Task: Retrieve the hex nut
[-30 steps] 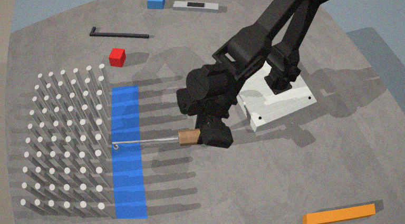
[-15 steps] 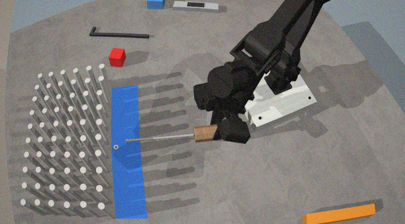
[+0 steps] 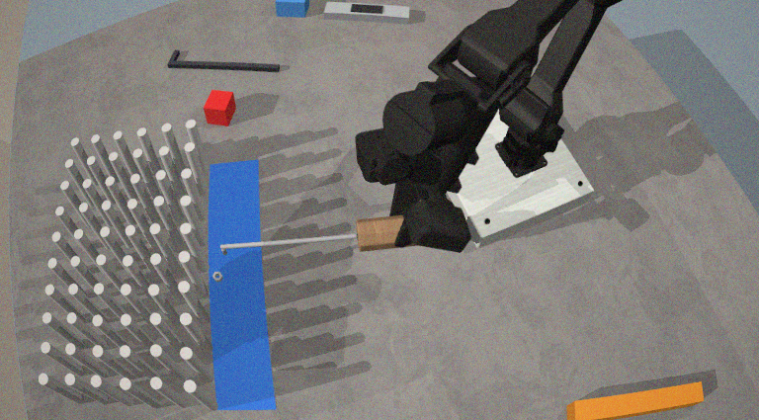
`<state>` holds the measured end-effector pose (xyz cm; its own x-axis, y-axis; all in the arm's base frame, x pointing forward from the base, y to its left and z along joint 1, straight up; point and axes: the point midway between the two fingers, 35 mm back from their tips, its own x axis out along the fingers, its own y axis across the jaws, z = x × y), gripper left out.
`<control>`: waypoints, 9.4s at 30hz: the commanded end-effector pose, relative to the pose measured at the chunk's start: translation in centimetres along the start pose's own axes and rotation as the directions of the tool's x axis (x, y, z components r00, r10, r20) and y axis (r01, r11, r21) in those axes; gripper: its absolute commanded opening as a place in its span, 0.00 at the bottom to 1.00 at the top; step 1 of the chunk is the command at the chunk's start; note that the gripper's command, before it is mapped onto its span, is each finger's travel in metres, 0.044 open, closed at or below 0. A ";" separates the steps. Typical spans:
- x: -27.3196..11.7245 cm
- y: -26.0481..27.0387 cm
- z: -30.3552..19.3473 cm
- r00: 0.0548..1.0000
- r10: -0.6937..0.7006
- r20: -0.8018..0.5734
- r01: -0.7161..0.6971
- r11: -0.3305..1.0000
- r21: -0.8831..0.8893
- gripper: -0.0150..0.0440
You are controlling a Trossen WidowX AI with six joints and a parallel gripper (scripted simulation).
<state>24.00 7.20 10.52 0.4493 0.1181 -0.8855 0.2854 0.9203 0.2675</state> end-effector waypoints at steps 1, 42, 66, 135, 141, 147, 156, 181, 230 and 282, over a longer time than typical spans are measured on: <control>-2.2 0.7 1.2 1.000 0.009 0.018 -0.009 1.000 -0.001 0.25; -5.7 13.2 0.8 0.995 -0.075 -0.072 0.086 0.984 0.158 0.25; -5.5 22.5 -4.1 0.987 -0.157 0.017 0.143 0.937 0.319 0.25; -2.3 26.6 -9.9 0.980 -0.177 0.096 0.118 0.892 0.437 0.25; -1.8 26.6 -10.1 0.980 -0.177 0.096 0.118 0.892 0.437 0.25; -1.4 26.5 -10.3 0.980 -0.177 0.096 0.118 0.892 0.437 0.25; -0.7 26.5 -10.5 0.980 -0.177 0.096 0.118 0.892 0.437 0.25; 1.1 26.1 -11.3 0.980 -0.176 0.096 0.118 0.892 0.437 0.25; 4.5 25.1 -12.8 0.980 -0.177 0.096 0.118 0.892 0.437 0.25; 7.8 23.5 -14.3 0.980 -0.177 0.096 0.119 0.892 0.436 0.25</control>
<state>22.02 35.10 4.64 0.4623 -0.0817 -0.8830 0.6775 0.6750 0.2923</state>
